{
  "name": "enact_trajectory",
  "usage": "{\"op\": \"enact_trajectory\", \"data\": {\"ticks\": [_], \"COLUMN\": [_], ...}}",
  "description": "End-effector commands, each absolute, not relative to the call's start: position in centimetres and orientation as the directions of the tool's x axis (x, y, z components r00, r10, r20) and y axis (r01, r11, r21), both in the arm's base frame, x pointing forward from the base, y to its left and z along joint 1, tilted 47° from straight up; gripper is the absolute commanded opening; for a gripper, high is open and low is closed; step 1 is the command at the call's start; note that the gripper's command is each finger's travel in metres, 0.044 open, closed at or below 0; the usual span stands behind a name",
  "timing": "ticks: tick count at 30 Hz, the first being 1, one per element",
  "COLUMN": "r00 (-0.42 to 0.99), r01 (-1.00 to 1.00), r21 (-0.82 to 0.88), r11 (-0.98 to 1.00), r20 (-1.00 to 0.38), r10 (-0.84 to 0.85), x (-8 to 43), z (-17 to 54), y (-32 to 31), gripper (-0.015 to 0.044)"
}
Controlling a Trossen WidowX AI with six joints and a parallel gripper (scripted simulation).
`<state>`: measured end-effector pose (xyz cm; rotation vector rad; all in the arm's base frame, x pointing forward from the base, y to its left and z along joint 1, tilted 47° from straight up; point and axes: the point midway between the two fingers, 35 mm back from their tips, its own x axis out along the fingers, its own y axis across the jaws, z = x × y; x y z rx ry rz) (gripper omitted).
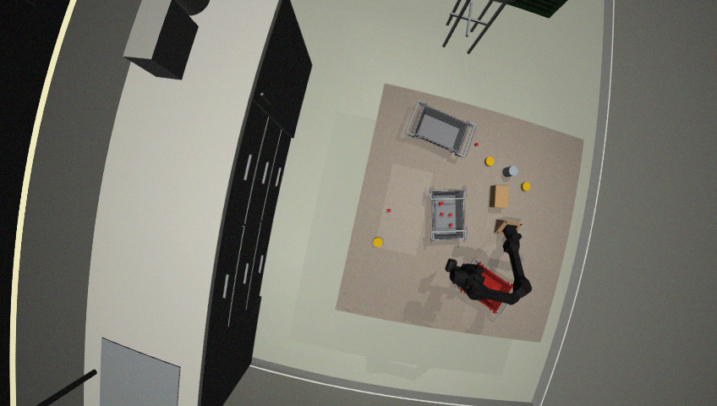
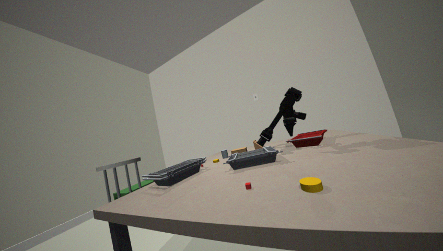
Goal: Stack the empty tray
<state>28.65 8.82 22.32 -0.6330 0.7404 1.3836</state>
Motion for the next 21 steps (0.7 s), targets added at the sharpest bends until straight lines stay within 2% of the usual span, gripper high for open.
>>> {"op": "enact_trajectory", "data": {"ticks": [1, 8, 16, 21], "r00": [0.039, 0.042, 0.028, 0.018], "r01": [-0.983, -0.825, -0.487, -0.410], "r21": [-0.144, -0.403, -0.644, -0.673], "r11": [-0.114, -0.396, -0.590, -0.615], "r20": [-0.769, -0.743, -0.687, -0.680], "r10": [0.639, 0.668, 0.726, 0.733], "x": [22.9, 13.9, 4.7, 3.3], "z": [24.8, 26.4, 25.5, 25.0], "y": [11.6, 13.6, 13.1, 12.7], "gripper": [0.0440, 0.0440, 0.0440, 0.0440]}}
